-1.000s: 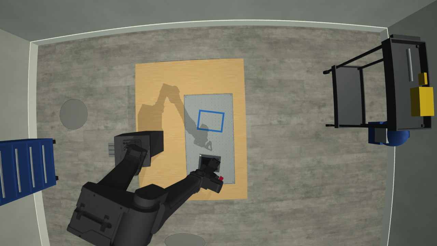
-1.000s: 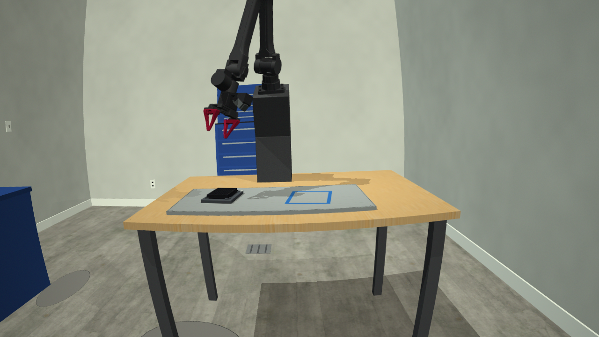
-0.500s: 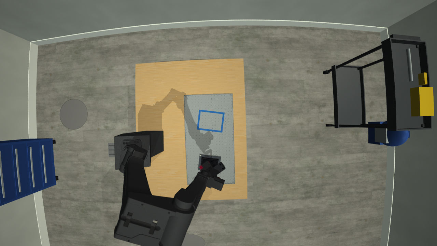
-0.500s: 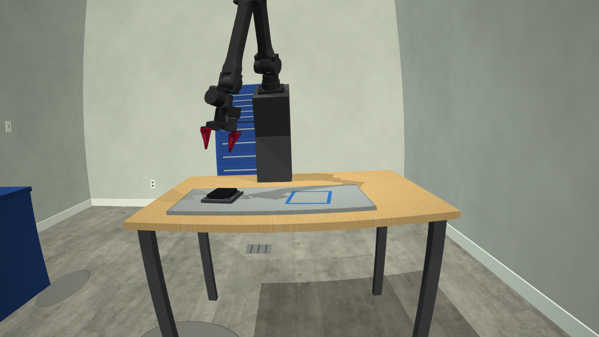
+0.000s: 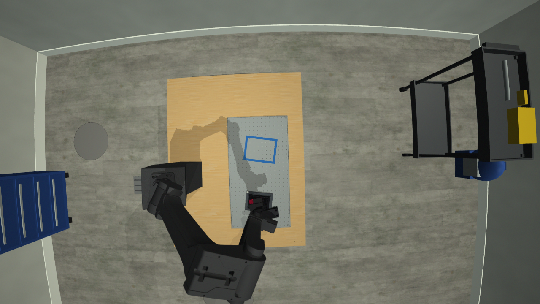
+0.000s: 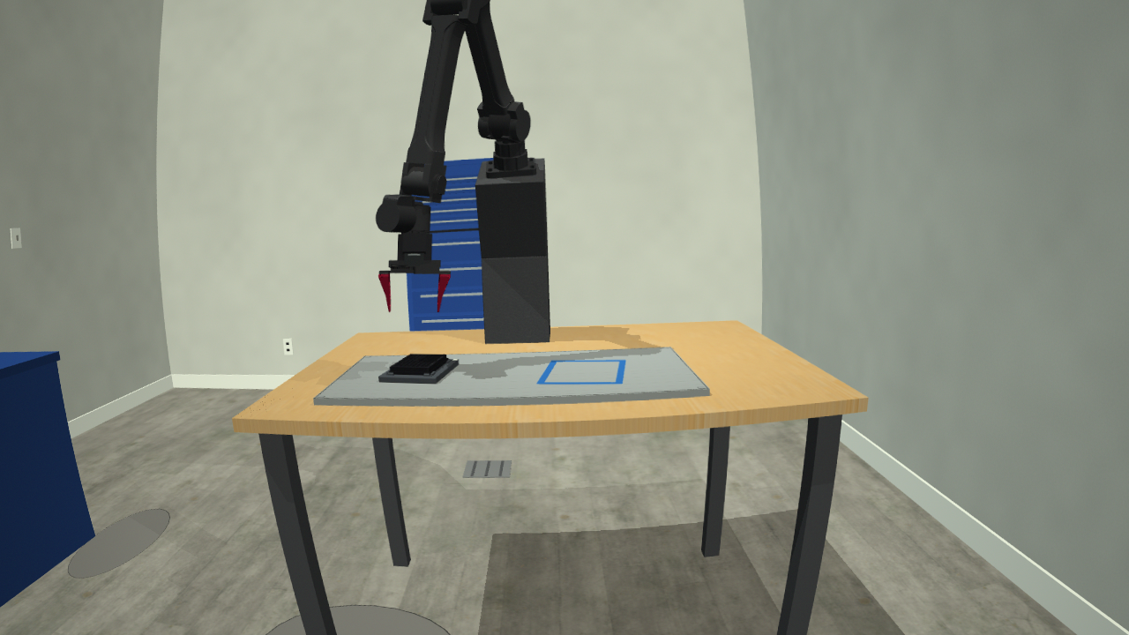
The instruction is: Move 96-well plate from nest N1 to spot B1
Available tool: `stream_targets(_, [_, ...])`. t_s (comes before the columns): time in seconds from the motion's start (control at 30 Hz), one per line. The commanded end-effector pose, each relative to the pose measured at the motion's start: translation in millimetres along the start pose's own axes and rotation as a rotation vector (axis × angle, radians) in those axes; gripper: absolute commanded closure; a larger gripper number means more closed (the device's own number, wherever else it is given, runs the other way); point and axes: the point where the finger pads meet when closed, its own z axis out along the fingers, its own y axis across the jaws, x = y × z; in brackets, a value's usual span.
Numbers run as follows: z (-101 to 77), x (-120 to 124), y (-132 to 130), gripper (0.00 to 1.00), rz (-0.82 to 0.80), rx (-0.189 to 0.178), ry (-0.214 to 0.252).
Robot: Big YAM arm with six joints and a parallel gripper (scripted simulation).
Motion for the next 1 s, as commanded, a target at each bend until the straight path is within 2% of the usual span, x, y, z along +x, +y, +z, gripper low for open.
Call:
stream_targets(0.0, [8.8,4,-4,0.0,0.17,-0.016,0.018])
stream_targets(0.07, [17.3,10,-4,0.0,0.239,-0.029,0.034])
stream_targets(0.13, [17.3,10,-4,0.0,0.239,-0.029,0.034])
stream_targets(0.27, [31.8,19,0,0.0,0.362,-0.057,0.066])
stream_targets(0.3, [31.9,18,0,0.0,0.361,-0.057,0.066])
stream_targets(0.33, [24.5,7,-4,0.0,0.354,-0.046,0.042])
stream_targets(0.4, [21.3,1,-5,0.0,0.347,-0.041,0.026])
stream_targets(0.97, [21.3,2,-5,0.0,0.342,-0.041,0.026])
